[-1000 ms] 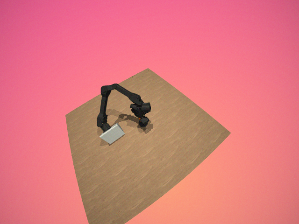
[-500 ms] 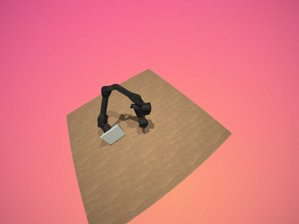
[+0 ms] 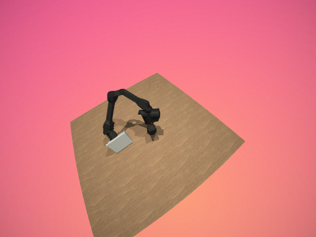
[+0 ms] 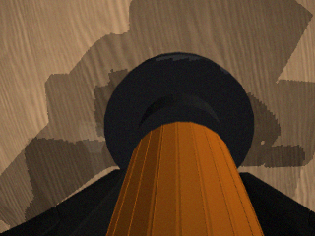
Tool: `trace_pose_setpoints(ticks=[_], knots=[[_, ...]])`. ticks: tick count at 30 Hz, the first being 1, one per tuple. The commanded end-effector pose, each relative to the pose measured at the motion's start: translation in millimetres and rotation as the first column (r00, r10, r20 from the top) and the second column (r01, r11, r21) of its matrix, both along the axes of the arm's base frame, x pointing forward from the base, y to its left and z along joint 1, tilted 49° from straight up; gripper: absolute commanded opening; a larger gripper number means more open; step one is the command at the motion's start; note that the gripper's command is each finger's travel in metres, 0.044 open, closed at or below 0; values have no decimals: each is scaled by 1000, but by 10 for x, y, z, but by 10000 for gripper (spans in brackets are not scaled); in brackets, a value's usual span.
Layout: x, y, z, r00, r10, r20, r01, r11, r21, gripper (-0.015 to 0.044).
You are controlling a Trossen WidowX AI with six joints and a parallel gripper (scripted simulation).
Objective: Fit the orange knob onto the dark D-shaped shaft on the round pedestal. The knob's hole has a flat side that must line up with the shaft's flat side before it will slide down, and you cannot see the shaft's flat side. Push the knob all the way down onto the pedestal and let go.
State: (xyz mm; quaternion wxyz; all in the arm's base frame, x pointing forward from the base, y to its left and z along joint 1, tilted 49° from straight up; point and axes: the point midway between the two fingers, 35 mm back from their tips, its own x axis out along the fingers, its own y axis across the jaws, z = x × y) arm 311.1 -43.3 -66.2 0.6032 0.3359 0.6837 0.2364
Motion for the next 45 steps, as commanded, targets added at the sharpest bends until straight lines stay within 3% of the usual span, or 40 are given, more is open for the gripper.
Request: trace_pose_setpoints(ticks=[1, 20, 28, 45], knots=[[-13, -5, -5, 1000, -4, -1, 4, 1000, -1, 0], [2, -19, 20, 1000, -4, -1, 4, 1000, -1, 0], [21, -35, 13, 978, -143, -155, 142, 990, -21, 0], [-18, -20, 8, 977, -143, -155, 142, 990, -21, 0]])
